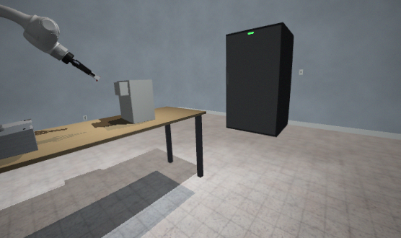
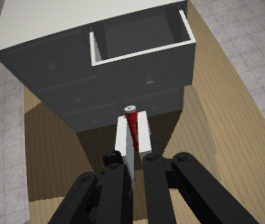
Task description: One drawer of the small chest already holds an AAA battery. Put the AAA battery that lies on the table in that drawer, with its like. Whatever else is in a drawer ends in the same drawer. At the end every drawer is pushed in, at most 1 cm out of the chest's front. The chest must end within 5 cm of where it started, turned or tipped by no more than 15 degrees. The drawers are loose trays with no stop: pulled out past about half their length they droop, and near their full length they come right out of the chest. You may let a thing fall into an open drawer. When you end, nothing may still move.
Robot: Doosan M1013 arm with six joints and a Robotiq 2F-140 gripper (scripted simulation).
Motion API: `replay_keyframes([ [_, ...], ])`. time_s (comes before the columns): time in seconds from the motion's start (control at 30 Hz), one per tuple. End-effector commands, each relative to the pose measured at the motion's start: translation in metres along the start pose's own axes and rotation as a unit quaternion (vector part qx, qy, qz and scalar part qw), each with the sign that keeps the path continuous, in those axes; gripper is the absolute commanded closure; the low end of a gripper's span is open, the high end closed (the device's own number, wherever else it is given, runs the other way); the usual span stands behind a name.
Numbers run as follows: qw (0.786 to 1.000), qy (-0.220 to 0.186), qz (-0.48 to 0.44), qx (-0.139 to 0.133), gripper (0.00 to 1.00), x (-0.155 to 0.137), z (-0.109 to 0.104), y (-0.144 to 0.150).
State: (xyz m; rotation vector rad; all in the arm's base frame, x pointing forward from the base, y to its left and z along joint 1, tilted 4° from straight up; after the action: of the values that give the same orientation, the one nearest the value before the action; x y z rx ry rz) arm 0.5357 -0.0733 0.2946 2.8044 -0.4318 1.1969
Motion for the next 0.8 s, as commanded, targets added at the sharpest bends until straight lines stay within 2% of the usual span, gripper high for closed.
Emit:
replay_keyframes([
  [0.0, 1.0, 0.0, 0.0, 0.0, 0.97, 0.007, 0.009, -0.001],
  [0.3, 1.0, 0.0, 0.0, 0.0, 0.97, 0.028, 0.034, -0.002],
  [0.37, 1.0, 0.0, 0.0, 0.0, 0.97, 0.028, 0.034, -0.002],
  [0.77, 1.0, 0.0, 0.0, 0.0, 0.97, 0.06, 0.072, -0.005],
])
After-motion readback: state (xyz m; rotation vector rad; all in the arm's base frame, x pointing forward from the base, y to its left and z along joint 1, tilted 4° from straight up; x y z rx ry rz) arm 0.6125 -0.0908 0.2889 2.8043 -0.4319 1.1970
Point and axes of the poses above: the point where the finger pads meet when closed, its own z axis out along the fingers, its own y axis across the jaws, x = y × z, the point moved 9 cm from there along -z, back along the fingers, and after that the axes turned 5 degrees about z, right-handed, at the moved point
